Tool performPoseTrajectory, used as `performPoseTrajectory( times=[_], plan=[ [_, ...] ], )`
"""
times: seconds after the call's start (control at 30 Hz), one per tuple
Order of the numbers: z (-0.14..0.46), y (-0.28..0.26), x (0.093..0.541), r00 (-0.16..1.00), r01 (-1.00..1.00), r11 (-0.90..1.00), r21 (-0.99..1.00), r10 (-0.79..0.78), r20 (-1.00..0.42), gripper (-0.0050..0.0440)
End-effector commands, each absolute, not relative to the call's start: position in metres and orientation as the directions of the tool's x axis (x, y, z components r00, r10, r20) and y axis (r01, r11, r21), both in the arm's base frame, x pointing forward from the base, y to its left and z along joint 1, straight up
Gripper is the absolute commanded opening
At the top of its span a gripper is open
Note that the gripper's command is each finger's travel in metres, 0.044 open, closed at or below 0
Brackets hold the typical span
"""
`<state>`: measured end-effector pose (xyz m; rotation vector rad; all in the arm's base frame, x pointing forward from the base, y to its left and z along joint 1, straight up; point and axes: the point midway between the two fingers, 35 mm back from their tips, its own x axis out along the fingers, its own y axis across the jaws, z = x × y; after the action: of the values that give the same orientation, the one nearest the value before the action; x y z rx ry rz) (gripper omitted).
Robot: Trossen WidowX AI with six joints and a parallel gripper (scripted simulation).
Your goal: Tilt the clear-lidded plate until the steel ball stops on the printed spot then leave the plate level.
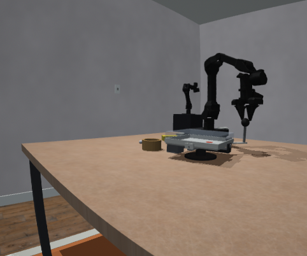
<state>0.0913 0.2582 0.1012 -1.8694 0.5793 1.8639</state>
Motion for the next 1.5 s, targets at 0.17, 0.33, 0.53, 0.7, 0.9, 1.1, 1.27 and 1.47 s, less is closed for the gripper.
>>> performPoseTrajectory(
  times=[0.17, 0.33, 0.53, 0.7, 0.9, 1.1, 1.27, 1.47],
  plan=[
    [0.088, 0.256, 0.091, 0.001, -0.574, -0.819, 0.003, -0.004, -1.000, 0.0300],
    [0.085, 0.256, 0.091, 0.001, -0.574, -0.819, 0.003, -0.004, -1.000, 0.0300],
    [0.079, 0.256, 0.091, 0.001, -0.574, -0.819, 0.003, -0.004, -1.000, 0.0300],
    [0.074, 0.255, 0.091, 0.001, -0.574, -0.819, 0.003, -0.004, -1.000, 0.0300],
    [0.070, 0.255, 0.091, 0.001, -0.574, -0.819, 0.003, -0.004, -1.000, 0.0300],
    [0.062, 0.254, 0.090, 0.001, -0.574, -0.819, 0.003, -0.004, -1.000, 0.0300],
    [0.058, 0.254, 0.090, 0.001, -0.574, -0.819, 0.003, -0.004, -1.000, 0.0300],
    [0.058, 0.254, 0.090, 0.001, -0.574, -0.819, 0.003, -0.004, -1.000, 0.0300]
  ],
)
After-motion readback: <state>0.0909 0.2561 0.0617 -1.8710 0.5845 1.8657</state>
